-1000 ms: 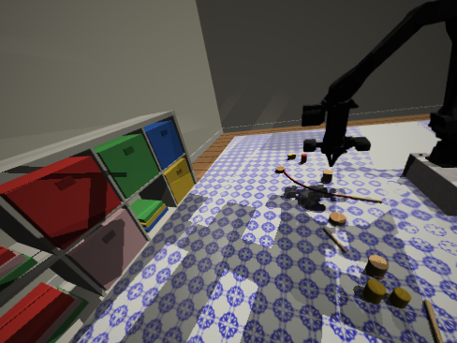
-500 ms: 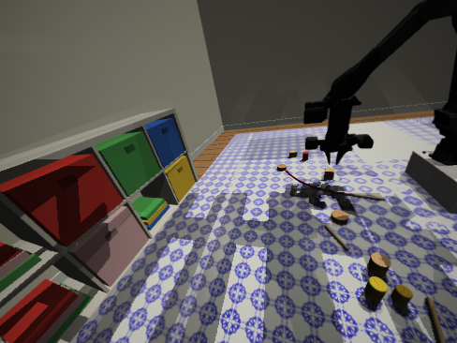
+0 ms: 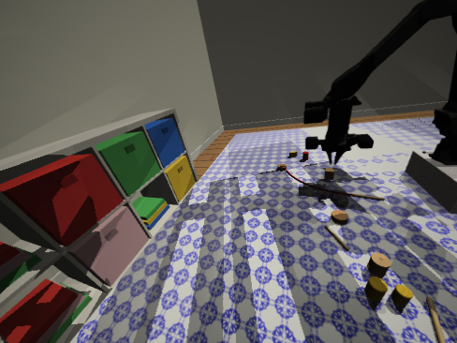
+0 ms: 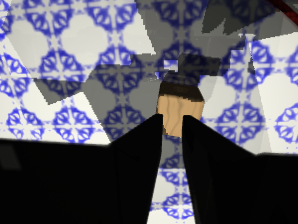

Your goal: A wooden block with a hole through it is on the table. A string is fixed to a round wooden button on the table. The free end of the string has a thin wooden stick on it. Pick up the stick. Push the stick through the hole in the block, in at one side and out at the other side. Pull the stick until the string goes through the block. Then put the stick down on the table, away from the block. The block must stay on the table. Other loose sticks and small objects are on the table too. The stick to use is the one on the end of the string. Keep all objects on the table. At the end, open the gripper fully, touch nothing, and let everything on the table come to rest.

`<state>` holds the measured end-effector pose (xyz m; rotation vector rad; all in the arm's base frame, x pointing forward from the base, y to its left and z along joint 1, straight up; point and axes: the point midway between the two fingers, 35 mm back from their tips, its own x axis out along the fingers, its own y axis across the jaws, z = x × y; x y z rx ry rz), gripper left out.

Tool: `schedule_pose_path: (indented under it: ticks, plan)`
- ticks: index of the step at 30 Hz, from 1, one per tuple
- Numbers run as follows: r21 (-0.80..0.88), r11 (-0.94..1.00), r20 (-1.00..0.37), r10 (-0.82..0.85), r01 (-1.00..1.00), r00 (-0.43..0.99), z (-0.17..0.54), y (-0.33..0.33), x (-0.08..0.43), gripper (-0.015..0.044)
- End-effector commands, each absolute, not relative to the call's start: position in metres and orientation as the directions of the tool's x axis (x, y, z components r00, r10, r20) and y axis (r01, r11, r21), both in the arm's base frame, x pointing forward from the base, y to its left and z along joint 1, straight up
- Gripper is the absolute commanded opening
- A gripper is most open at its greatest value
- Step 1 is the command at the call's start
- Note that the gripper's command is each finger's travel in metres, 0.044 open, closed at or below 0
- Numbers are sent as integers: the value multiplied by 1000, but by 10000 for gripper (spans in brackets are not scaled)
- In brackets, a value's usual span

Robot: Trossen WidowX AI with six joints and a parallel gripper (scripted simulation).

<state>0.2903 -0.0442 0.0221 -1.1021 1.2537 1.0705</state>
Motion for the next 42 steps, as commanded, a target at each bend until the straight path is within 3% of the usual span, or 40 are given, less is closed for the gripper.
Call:
schedule_pose_path:
  ticks: [1, 13, 15, 19, 24, 26, 30, 39, 42]
  plan:
    - [-31, 159, -999, 2, -987, 32, 22, -44, 290, 0]
    - [-31, 159, -999, 2, -987, 32, 22, -44, 290, 0]
    - [-31, 76, -999, 3, -997, 32, 22, -37, 289, 53]
    - [-29, -415, -1000, 5, -909, 30, 22, 5, 278, 157]
    - [-19, -888, -1000, 8, -460, 27, 22, 54, 255, 289]
    - [-16, -952, -1000, 8, -305, 27, 22, 65, 248, 341]
    - [-15, -958, -1000, 8, -285, 27, 22, 66, 247, 440]
    - [-15, -958, -1000, 8, -285, 27, 22, 66, 247, 440]
    - [-15, -958, -1000, 8, -285, 27, 22, 66, 247, 361]
